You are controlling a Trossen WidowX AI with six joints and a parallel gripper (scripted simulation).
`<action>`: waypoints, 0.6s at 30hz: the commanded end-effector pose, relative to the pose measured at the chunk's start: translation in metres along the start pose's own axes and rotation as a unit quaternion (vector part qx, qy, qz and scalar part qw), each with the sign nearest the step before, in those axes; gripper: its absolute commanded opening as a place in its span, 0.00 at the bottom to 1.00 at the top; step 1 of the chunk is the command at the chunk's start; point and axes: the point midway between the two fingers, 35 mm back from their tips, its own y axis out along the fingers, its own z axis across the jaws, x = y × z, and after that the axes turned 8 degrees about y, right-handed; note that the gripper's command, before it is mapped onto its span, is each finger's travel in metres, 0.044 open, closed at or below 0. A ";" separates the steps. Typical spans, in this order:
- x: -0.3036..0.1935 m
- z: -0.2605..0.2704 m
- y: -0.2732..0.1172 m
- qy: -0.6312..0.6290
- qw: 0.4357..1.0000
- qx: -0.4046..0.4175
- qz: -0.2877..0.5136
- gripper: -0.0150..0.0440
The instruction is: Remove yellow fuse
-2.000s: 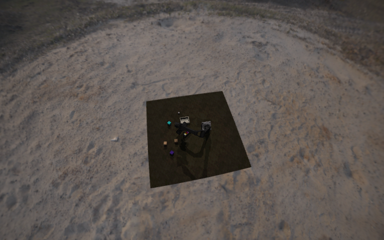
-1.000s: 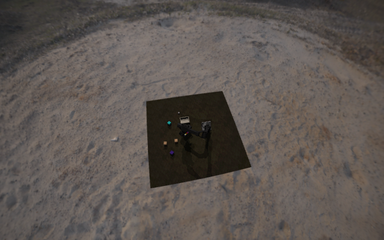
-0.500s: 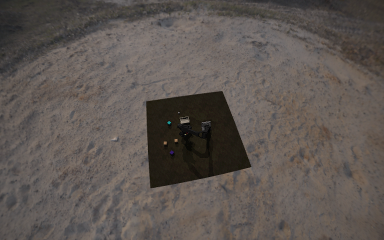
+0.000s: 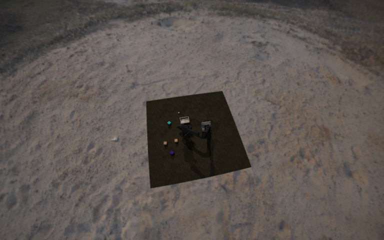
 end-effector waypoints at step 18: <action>0.000 0.000 0.008 -0.001 1.000 0.001 0.000 0.33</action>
